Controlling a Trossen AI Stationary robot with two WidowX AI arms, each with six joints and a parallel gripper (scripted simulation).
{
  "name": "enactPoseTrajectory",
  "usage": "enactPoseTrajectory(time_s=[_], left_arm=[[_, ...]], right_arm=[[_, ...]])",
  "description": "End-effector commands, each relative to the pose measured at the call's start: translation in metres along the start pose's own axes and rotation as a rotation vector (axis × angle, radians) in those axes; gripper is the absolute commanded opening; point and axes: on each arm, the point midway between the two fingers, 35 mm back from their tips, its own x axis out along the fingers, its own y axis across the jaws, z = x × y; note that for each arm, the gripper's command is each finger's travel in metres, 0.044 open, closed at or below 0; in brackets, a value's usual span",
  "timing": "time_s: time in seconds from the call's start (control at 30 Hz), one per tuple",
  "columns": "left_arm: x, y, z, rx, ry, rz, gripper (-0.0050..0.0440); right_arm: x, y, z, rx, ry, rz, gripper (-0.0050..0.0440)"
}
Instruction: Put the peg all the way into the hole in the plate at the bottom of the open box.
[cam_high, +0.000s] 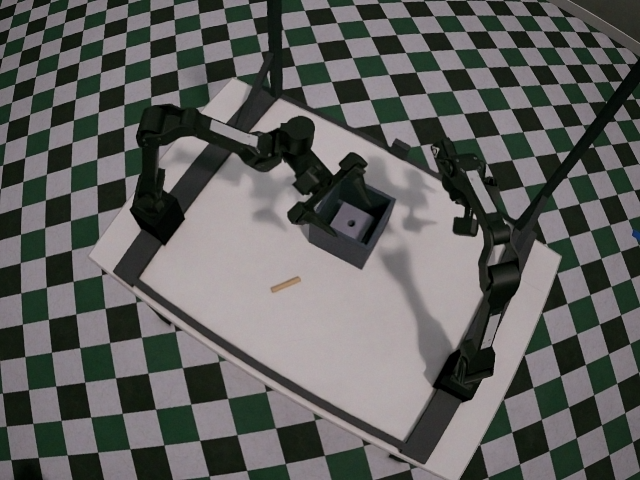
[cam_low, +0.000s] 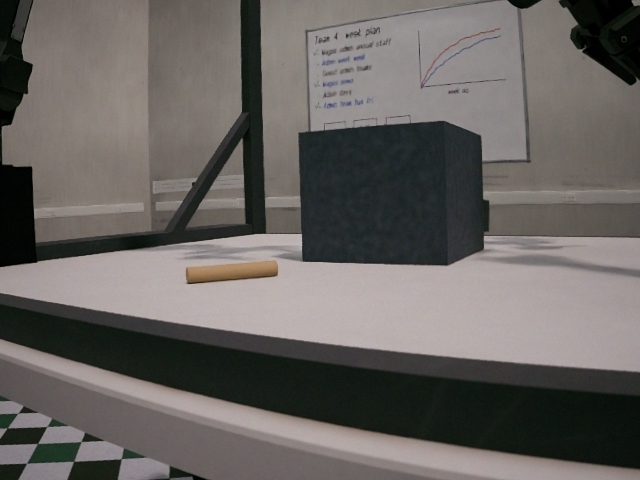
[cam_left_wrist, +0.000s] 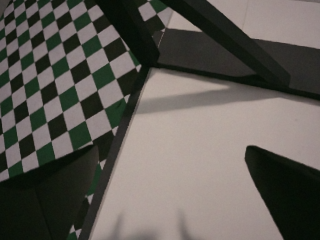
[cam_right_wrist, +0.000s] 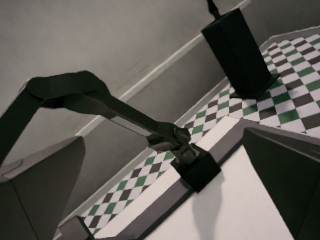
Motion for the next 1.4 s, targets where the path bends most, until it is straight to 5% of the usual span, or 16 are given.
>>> enactPoseTrajectory(time_s=[0.0, 0.57, 0.6, 1.23, 1.37], left_arm=[[-0.007, 0.003, 0.005, 0.017, 0.01, 0.02, 0.044], [-0.007, 0.003, 0.005, 0.017, 0.01, 0.02, 0.044], [-0.007, 0.003, 0.005, 0.017, 0.01, 0.02, 0.044], [-0.007, 0.003, 0.005, 0.017, 0.01, 0.02, 0.044], [-0.021, -0.001, -0.003, -0.043, 0.062, 0.065, 0.044]], right_arm=[[-0.002, 0.007, 0.014, 0.027, -0.018, 0.013, 0.044], [-0.002, 0.007, 0.014, 0.027, -0.018, 0.013, 0.044], [-0.002, 0.007, 0.014, 0.027, -0.018, 0.013, 0.0125], [-0.002, 0.007, 0.014, 0.027, -0.018, 0.013, 0.0125], [0.007, -0.006, -0.004, 0.024, 0.03, 0.0, 0.0125]])
